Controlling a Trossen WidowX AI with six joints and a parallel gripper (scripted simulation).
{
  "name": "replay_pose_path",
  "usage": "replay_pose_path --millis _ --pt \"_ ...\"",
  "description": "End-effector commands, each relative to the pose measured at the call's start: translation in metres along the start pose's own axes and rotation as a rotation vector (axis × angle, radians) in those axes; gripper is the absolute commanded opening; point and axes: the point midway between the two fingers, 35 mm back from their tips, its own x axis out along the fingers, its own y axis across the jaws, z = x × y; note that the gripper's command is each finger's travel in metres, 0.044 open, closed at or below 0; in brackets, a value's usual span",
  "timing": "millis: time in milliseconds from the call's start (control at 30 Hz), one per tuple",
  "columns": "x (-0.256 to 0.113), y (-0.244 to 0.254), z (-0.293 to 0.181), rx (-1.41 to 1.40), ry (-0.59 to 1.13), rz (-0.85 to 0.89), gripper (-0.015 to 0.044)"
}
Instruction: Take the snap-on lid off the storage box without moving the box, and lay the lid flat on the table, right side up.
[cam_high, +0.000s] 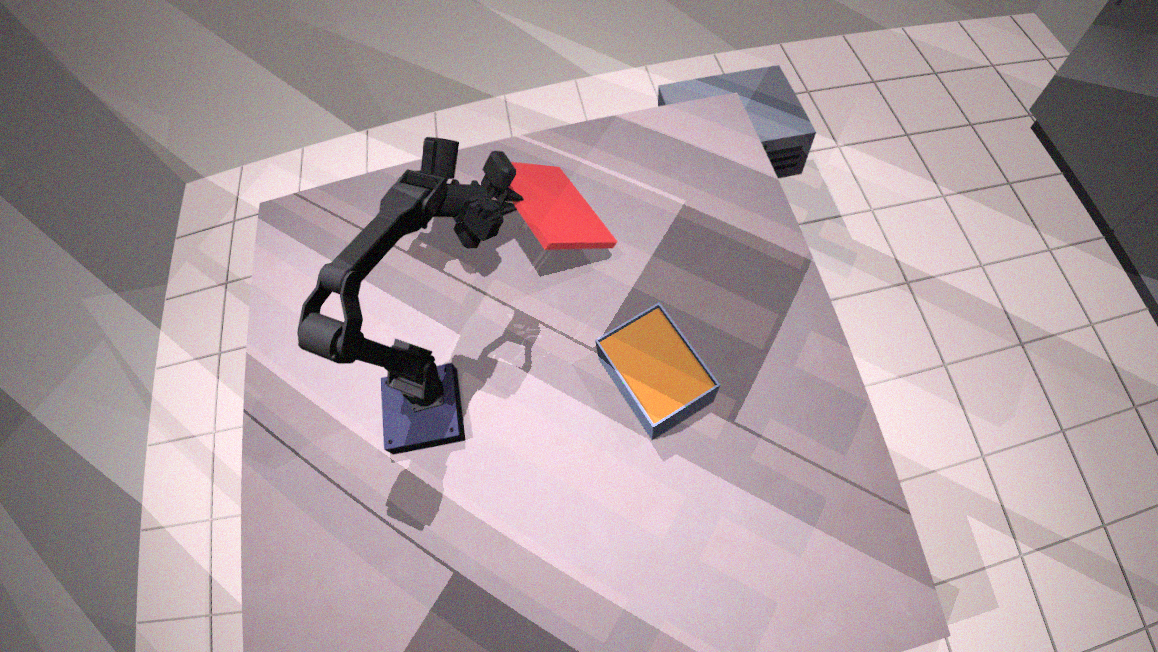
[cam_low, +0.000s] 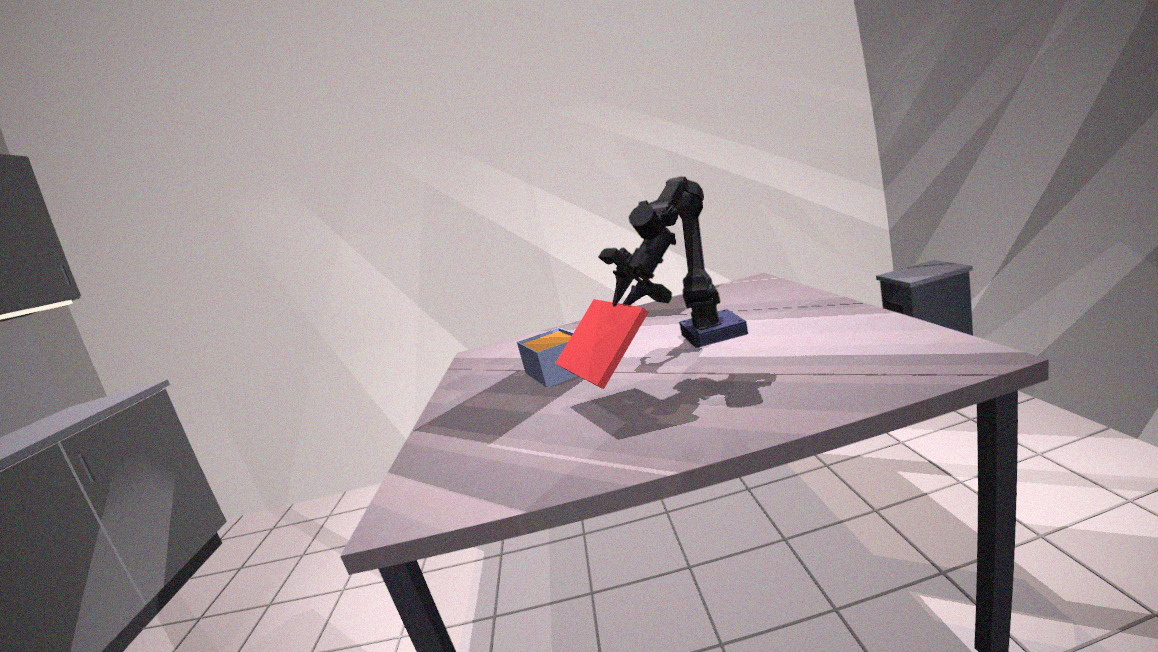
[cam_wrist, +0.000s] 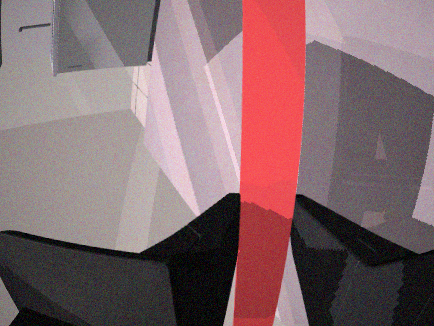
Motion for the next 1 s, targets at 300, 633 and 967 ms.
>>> replay_pose_path --millis 300,633,967 --pt "0.007 -0.007 0.0 0.001 0.001 0.006 0.0" --pt "0.012 -0.013 0.0 0.001 0.001 0.006 0.0" --pt "0.017 -0.019 0.0 0.001 0.001 0.006 0.0"
